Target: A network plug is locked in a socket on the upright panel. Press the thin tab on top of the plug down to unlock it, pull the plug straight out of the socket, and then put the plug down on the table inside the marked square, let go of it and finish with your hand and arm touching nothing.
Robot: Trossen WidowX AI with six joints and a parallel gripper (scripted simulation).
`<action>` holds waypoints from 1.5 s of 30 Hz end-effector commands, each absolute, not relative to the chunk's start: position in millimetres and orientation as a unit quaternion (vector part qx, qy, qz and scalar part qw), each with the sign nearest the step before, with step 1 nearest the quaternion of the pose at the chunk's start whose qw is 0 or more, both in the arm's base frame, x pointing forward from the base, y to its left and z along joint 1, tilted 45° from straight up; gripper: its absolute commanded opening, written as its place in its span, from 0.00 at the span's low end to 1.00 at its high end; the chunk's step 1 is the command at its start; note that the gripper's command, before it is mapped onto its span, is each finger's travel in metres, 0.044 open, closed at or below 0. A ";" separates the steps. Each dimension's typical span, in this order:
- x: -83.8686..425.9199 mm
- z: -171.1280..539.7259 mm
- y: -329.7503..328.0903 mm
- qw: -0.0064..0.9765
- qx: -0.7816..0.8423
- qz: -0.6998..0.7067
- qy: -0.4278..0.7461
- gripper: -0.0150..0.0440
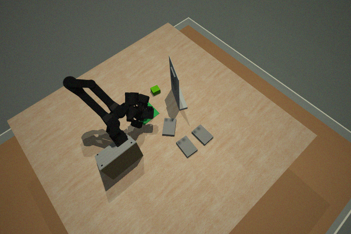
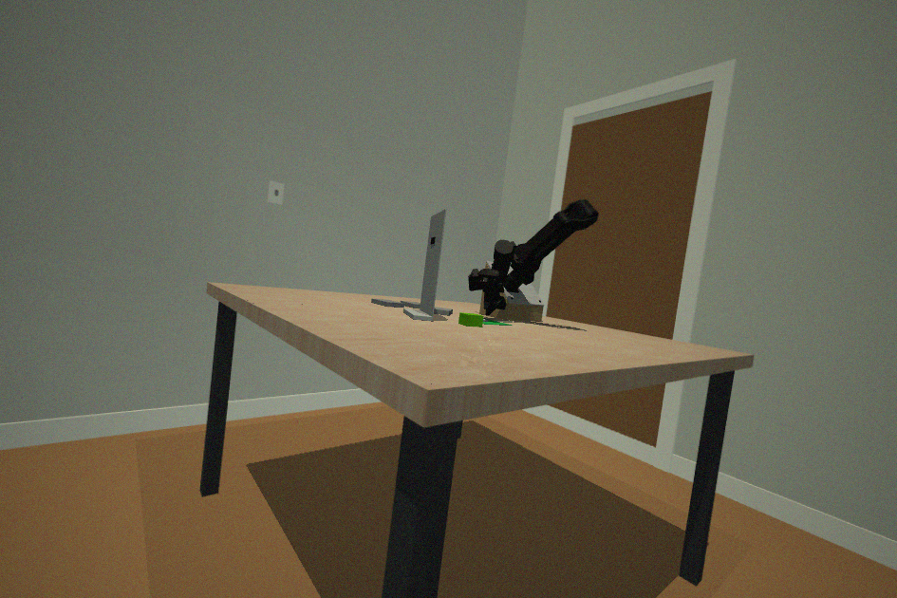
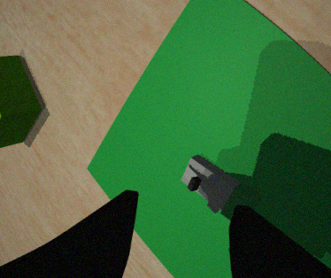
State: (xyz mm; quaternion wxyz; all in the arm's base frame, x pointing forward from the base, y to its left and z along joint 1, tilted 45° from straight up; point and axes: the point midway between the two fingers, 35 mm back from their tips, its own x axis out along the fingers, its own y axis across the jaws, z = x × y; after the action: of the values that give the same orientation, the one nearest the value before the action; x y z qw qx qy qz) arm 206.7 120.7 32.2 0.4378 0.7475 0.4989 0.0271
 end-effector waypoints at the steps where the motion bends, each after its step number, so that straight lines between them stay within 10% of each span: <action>1: 206.1 34.0 119.2 0.441 0.746 0.031 0.498 0.52; 45: 205.8 37.6 98.6 0.448 0.738 0.020 0.504 0.52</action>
State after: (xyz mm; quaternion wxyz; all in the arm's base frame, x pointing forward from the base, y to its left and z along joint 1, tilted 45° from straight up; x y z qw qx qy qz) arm 204.0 100.2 35.3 0.4437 0.7401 0.5051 0.0160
